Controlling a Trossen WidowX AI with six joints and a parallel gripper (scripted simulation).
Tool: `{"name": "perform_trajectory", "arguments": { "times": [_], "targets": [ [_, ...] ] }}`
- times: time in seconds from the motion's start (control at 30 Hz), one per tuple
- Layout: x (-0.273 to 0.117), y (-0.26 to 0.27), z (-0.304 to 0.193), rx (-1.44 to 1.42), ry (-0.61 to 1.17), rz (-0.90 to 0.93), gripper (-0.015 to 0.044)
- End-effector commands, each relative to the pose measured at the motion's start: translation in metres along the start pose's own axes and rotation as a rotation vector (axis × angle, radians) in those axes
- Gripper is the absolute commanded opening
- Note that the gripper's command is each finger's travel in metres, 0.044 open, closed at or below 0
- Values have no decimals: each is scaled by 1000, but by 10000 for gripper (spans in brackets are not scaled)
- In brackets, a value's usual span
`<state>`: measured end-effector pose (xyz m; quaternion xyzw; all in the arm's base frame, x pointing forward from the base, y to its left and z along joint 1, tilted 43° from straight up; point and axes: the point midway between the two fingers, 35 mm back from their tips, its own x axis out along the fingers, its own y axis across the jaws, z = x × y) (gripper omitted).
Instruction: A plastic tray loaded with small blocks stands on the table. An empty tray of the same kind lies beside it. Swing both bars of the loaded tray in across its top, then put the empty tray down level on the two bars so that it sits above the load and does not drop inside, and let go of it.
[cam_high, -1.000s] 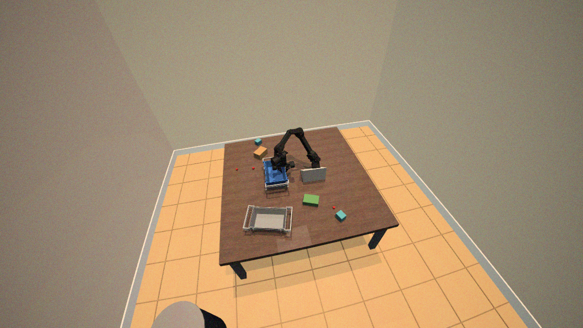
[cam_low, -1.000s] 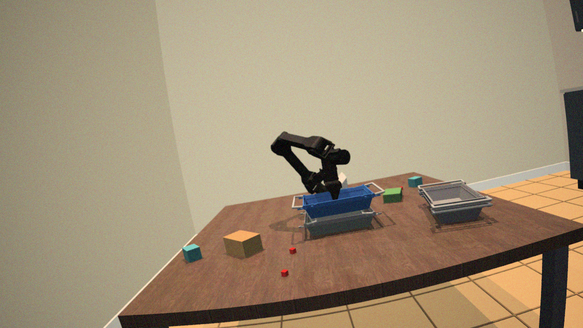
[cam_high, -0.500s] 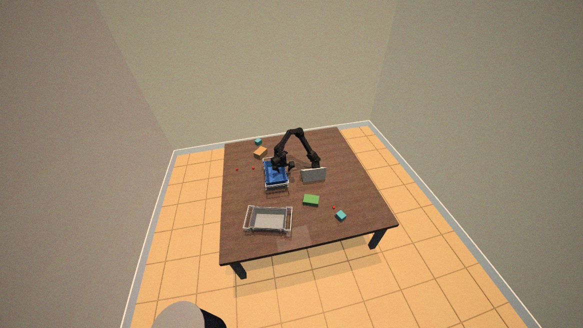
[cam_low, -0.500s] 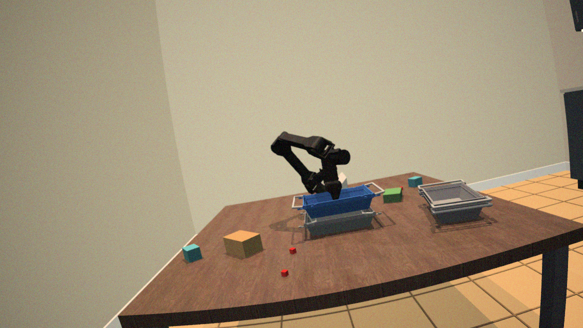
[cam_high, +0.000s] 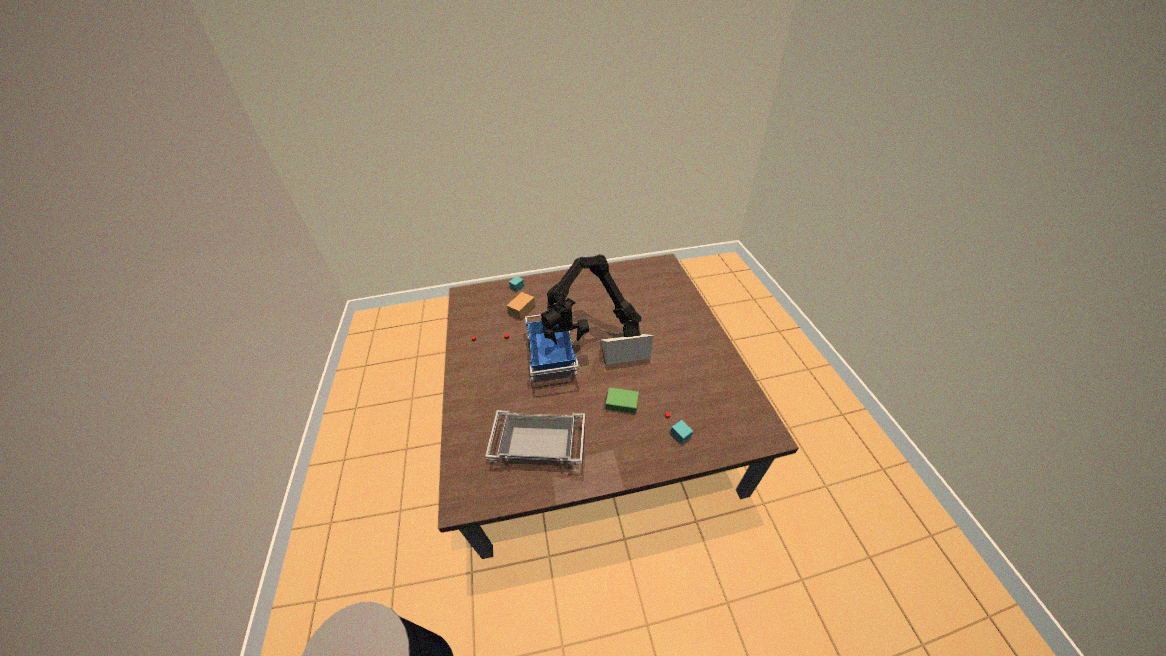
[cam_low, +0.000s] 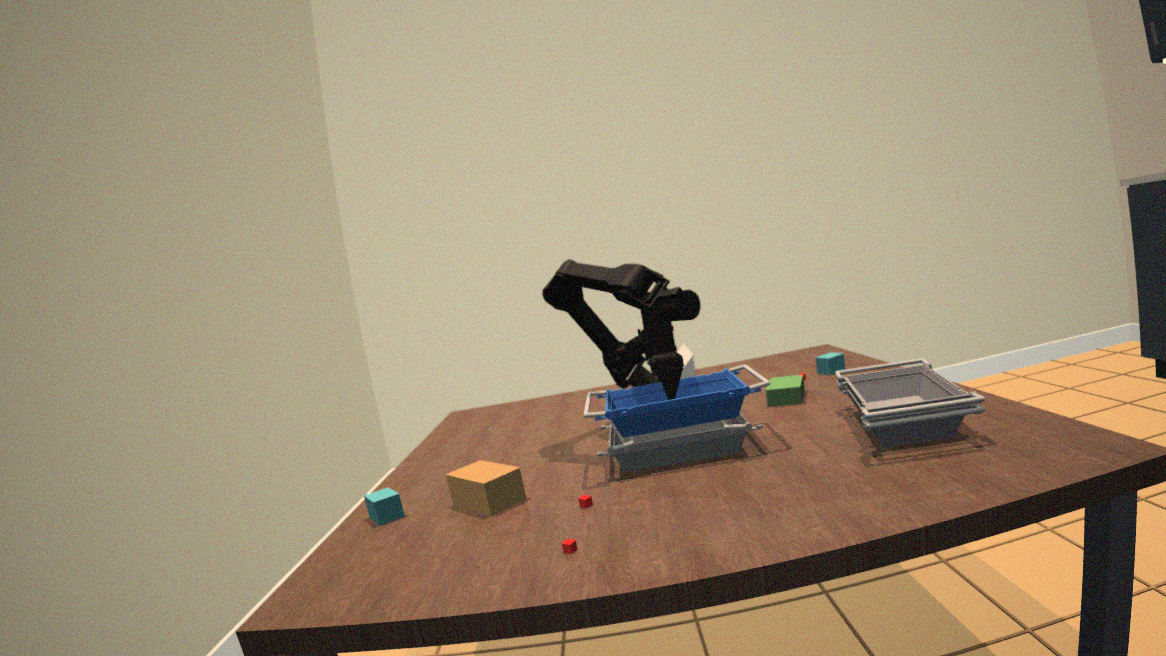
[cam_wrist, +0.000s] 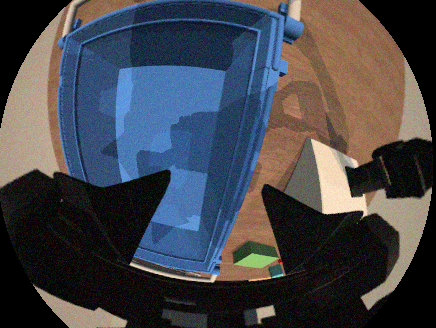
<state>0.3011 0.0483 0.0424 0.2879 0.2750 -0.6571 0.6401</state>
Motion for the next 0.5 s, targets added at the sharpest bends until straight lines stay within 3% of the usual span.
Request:
{"name": "perform_trajectory", "arguments": {
  "times": [0.0, 0.47],
  "targets": [
    [-22, 2, -2, -16, 11, 11, 440],
    [-93, -3, 1, -90, 24, 51, 440]
  ]
}}
